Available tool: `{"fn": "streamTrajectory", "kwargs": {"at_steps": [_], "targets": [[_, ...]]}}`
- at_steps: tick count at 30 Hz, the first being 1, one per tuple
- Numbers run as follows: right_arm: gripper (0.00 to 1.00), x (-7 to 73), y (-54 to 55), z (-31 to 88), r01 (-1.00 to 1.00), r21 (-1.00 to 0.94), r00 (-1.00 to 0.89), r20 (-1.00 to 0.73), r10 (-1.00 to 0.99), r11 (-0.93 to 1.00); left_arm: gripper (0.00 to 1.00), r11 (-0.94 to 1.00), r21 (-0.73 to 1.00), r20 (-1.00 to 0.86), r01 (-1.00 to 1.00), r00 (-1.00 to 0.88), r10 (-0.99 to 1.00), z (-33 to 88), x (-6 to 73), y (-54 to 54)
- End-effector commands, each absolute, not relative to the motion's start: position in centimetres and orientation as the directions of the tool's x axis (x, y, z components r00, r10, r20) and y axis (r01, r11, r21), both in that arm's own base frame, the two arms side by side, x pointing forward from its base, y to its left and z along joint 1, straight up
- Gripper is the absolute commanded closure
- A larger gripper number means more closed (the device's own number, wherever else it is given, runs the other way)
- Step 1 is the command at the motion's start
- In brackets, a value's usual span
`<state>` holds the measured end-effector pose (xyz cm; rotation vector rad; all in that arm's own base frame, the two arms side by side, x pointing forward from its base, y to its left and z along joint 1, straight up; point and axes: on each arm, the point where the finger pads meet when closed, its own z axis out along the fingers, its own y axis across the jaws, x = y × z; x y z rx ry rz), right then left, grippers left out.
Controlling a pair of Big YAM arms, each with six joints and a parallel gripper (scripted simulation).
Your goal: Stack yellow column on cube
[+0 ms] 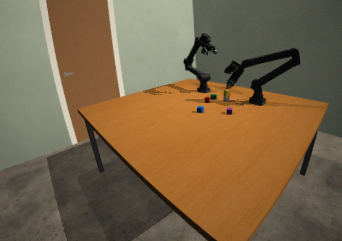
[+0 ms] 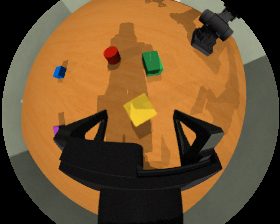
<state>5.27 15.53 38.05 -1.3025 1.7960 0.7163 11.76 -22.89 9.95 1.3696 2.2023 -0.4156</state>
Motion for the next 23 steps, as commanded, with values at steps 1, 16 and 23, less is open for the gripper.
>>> {"fn": "streamTrajectory", "kwargs": {"at_steps": [1, 16, 23], "targets": [[0.00, 5.0, 15.4, 39.4, -0.951, 0.000, -0.160, -0.858, -0.489, 0.310, 0.00, 0.460, 0.001, -0.616, 0.888, -0.362, 0.700, 12.2, 12.5, -24.2], [0.00, 5.0, 15.4, 39.4, -0.951, 0.000, -0.160, -0.858, -0.489, 0.310, 0.00, 0.459, 0.000, -0.591, 0.888, -0.371, 0.717, 10.9, 12.1, -23.5], [0.00, 5.0, 15.4, 39.4, -0.951, 0.000, -0.160, -0.858, -0.489, 0.310, 0.00, 0.459, 0.000, -0.591, 0.888, -0.371, 0.717, 10.9, 12.1, -23.5]]}}
